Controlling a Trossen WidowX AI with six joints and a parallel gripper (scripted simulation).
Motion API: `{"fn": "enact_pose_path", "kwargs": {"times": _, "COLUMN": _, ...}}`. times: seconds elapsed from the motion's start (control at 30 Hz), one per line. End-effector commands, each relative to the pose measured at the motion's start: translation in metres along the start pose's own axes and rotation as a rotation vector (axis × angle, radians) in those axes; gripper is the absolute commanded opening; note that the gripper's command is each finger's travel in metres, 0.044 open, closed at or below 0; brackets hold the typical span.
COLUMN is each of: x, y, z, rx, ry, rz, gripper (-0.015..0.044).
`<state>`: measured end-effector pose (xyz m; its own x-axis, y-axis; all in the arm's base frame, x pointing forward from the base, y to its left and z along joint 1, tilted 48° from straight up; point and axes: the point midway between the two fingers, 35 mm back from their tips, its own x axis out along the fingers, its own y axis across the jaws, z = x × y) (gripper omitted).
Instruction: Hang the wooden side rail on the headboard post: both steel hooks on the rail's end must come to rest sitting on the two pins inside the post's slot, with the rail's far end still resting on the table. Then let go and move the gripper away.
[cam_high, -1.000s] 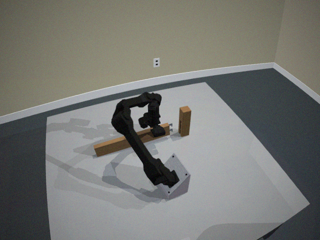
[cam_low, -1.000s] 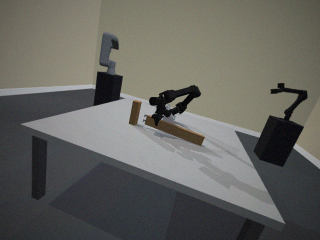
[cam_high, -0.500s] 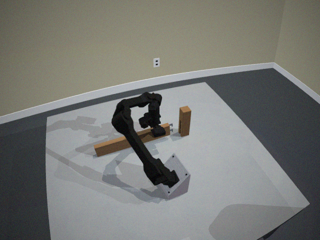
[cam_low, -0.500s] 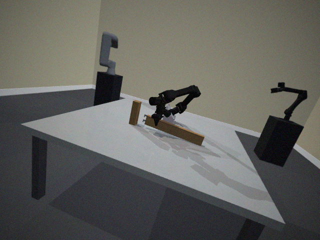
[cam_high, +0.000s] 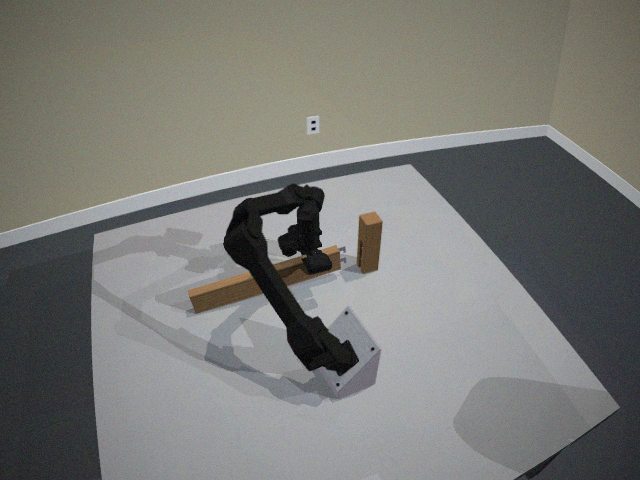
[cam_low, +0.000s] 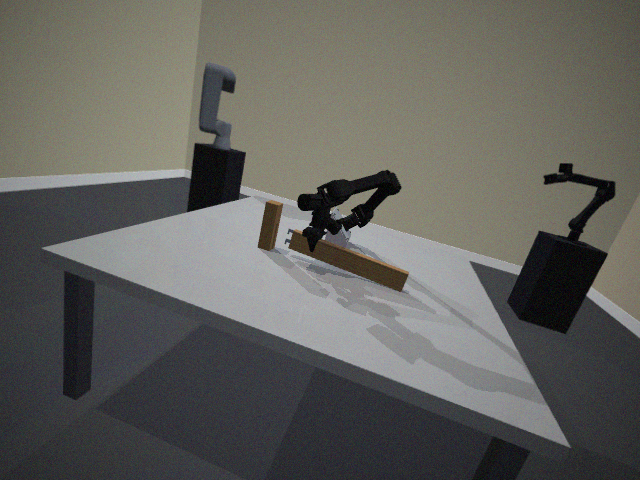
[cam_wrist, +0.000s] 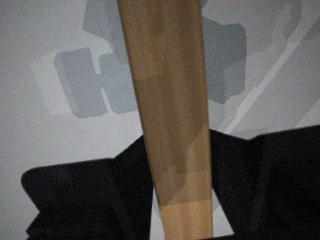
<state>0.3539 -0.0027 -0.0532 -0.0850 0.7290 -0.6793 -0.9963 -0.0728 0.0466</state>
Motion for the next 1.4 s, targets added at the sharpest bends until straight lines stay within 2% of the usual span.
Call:
{"fn": "enact_pose_path", "kwargs": {"times": 0.0, "x": -0.0036, "y": 0.0006, "z": -0.0036, "rx": 0.004, "ry": 0.004, "rz": -0.007, "gripper": 0.0}}
{"fn": "enact_pose_path", "kwargs": {"times": 1.37, "x": -0.0026, "y": 0.0005, "z": -0.0078, "rx": 0.004, "ry": 0.004, "rz": -0.007, "gripper": 0.0}}
